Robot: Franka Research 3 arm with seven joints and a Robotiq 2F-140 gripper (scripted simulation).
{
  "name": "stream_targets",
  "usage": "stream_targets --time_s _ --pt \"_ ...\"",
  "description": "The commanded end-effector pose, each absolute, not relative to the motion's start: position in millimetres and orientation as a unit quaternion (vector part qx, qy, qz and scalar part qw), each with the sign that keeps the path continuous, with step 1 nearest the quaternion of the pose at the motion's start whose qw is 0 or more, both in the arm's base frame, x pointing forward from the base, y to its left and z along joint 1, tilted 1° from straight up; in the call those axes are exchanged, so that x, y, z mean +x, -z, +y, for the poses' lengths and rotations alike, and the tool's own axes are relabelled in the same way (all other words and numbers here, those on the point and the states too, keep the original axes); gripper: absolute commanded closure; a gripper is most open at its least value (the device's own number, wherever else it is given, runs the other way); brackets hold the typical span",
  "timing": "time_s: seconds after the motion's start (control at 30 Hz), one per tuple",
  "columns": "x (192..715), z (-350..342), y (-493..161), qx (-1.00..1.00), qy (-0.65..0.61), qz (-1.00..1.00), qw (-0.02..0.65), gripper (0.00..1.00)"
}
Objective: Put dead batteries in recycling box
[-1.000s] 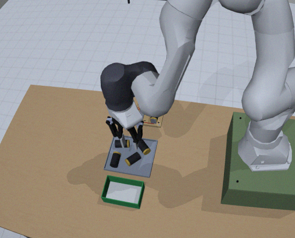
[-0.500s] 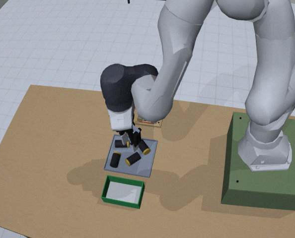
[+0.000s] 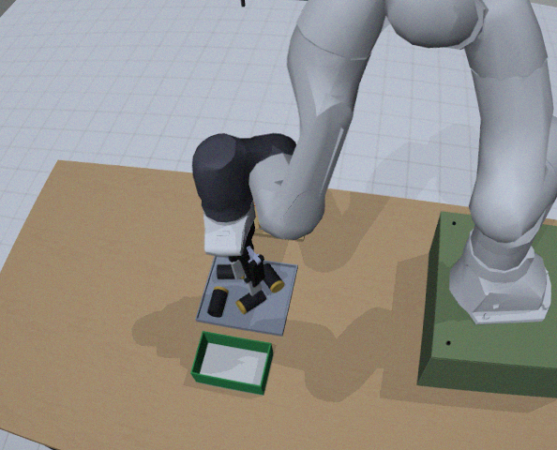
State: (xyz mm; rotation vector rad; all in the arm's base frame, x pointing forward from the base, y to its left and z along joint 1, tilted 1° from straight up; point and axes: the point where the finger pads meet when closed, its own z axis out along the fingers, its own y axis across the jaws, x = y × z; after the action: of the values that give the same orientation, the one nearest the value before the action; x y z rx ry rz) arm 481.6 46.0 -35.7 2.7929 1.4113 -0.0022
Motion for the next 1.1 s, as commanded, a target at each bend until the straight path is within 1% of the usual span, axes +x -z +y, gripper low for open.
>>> stream_targets --time_s 0.0,0.17,1.07 --pt "484.0 48.6 66.2 0.907 -0.007 0.420 0.006 0.71" --pt "484.1 48.6 74.1 0.907 -0.007 0.420 0.006 0.71" --pt "484.1 48.6 74.1 0.907 -0.007 0.420 0.006 0.71"
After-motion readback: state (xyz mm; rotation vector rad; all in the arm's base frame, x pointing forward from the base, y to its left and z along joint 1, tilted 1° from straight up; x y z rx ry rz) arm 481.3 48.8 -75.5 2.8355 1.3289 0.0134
